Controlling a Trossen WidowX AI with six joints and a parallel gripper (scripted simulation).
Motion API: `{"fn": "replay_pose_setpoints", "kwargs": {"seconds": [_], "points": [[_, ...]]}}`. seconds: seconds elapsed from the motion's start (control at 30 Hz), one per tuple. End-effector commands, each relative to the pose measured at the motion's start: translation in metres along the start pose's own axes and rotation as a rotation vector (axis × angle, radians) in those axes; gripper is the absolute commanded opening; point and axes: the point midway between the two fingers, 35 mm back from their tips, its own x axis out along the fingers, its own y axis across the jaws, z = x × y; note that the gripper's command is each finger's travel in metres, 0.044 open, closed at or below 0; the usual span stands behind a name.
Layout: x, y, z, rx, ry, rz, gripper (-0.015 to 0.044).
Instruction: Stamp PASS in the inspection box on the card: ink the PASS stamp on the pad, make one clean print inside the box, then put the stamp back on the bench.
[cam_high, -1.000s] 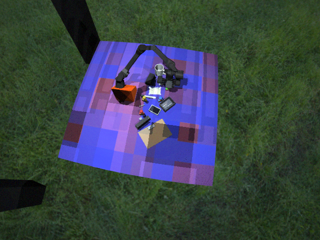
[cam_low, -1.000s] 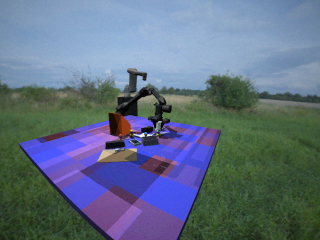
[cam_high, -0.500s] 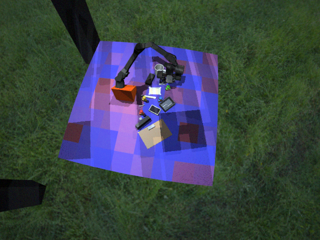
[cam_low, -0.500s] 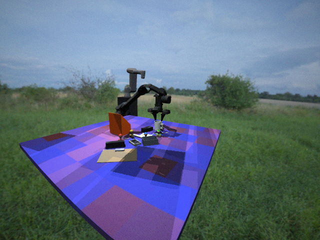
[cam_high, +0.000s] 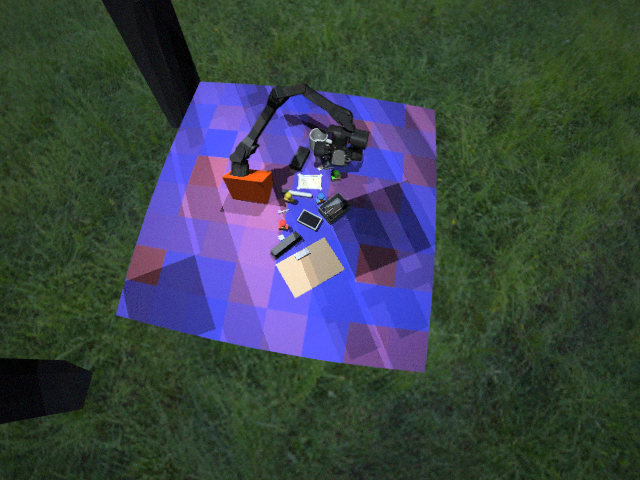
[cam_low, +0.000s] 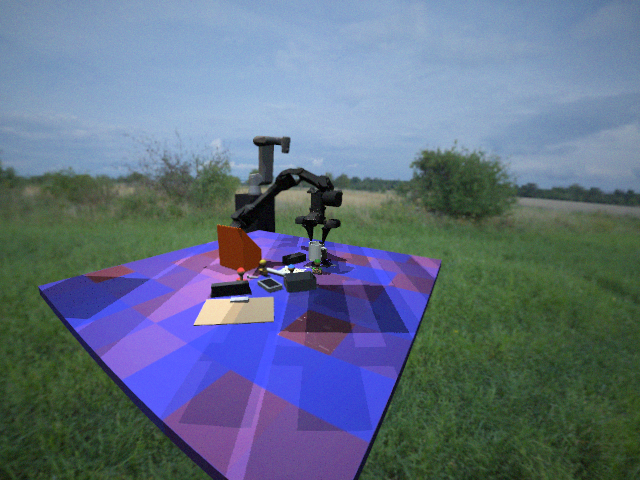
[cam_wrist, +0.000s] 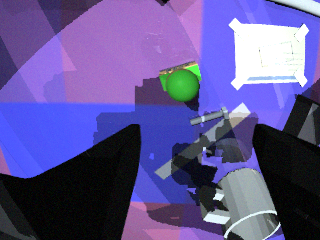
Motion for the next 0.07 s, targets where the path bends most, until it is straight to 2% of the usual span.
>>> {"fn": "replay_pose_setpoints", "kwargs": {"seconds": [0.0,0.03], "points": [[0.0,0.0,0.0,0.0,0.0,0.0,0.0268],[0.0,0.0,0.0,0.0,0.0,0.0,0.0268]]}}
